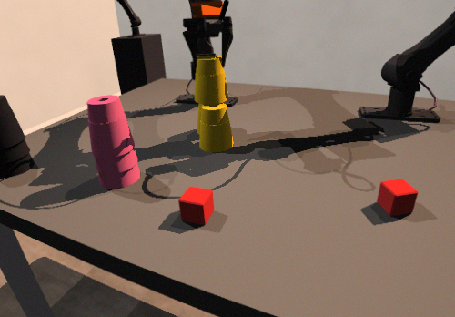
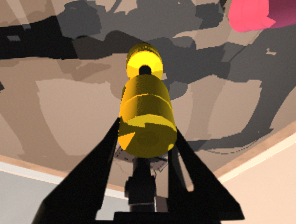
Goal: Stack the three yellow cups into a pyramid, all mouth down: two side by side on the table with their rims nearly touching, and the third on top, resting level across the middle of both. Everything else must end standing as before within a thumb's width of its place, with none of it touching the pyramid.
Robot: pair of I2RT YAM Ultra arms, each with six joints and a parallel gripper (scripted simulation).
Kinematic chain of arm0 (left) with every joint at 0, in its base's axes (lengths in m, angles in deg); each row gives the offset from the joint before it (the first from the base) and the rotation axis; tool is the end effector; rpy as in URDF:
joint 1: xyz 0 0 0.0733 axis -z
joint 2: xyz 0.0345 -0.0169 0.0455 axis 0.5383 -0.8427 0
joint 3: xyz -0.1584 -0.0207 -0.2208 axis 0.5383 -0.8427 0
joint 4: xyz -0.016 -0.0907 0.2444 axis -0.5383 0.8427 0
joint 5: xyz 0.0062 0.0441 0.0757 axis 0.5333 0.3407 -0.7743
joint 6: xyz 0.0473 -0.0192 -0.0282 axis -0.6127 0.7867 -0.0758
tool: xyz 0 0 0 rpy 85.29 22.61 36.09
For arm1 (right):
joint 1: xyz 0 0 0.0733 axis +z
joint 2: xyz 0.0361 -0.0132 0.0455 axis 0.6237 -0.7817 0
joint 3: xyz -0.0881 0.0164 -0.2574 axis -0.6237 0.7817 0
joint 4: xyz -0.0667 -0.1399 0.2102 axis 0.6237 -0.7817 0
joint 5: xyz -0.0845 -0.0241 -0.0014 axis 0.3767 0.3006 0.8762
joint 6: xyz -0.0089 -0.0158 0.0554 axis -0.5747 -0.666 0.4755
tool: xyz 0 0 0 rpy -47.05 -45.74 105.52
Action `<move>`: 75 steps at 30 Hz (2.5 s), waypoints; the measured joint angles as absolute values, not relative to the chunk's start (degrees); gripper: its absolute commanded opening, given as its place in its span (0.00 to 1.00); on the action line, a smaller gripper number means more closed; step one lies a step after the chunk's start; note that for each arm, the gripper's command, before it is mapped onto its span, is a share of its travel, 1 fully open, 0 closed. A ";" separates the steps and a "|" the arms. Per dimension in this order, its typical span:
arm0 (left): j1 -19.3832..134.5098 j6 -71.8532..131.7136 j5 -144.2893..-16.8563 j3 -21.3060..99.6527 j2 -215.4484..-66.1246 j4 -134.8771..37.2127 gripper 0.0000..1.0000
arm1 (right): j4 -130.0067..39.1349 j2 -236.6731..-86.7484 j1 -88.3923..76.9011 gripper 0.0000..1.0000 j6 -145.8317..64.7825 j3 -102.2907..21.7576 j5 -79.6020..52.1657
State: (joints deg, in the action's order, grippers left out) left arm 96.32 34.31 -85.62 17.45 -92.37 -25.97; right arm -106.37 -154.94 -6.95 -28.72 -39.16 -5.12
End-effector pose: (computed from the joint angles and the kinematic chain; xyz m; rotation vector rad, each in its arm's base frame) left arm 0.0626 -0.1205 0.3771 0.8478 1.6081 -0.8449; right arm 0.2143 0.1296 0.3048 -0.4642 2.7663 0.0785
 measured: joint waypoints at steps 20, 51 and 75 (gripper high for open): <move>96.32 34.31 -85.62 17.45 -92.37 -25.97 1.00 | -104.64 -154.07 -6.95 0.34 -28.72 -37.48 -5.12; 91.35 33.63 -85.40 17.47 -92.48 -29.27 1.00 | -105.54 -146.92 -6.32 1.00 -27.71 -41.24 -5.38; 38.22 28.60 -83.91 23.28 -113.61 -48.24 1.00 | -84.34 -126.85 -7.30 1.00 -26.38 -20.15 -6.30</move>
